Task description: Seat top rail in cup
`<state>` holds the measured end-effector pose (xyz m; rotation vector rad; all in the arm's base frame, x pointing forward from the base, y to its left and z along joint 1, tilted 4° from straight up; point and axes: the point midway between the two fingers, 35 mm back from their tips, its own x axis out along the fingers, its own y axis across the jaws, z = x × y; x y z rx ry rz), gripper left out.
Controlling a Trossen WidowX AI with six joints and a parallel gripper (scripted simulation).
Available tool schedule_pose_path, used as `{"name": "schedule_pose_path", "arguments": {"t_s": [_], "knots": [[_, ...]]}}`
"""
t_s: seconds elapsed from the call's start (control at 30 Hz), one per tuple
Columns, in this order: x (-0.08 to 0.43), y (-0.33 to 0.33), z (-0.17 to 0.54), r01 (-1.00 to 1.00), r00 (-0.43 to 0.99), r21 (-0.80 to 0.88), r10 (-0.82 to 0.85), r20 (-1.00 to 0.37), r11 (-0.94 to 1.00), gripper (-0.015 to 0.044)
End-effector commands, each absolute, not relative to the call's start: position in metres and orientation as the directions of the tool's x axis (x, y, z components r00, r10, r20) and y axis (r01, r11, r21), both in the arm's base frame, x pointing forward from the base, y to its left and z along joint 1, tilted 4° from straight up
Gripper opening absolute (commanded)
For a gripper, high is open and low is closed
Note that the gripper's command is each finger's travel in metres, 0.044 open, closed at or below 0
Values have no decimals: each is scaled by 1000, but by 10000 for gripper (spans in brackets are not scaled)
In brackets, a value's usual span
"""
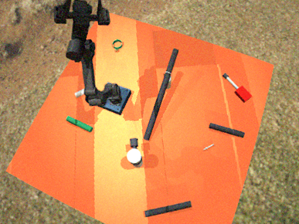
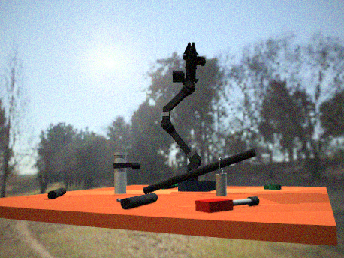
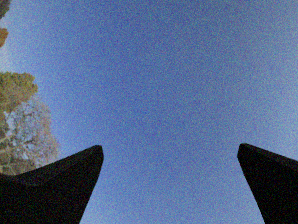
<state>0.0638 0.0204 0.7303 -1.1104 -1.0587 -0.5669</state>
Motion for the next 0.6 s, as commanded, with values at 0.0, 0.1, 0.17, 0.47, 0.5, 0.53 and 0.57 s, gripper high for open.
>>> {"name": "schedule_pose_path", "arguments": {"t_s": [0.0,0.1,0.17,0.47,0.5,0.53,0.57], "knots": [[64,75,715,796,419,-487,253,872,360,440],[76,106,700,763,446,-548,334,831,344,440],[87,125,687,730,476,-599,384,792,331,440],[155,174,621,505,655,-820,499,567,269,440],[164,176,613,472,678,-841,502,537,263,440],[173,177,604,438,701,-861,503,506,258,440],[182,178,595,401,723,-880,502,474,254,440]]}}
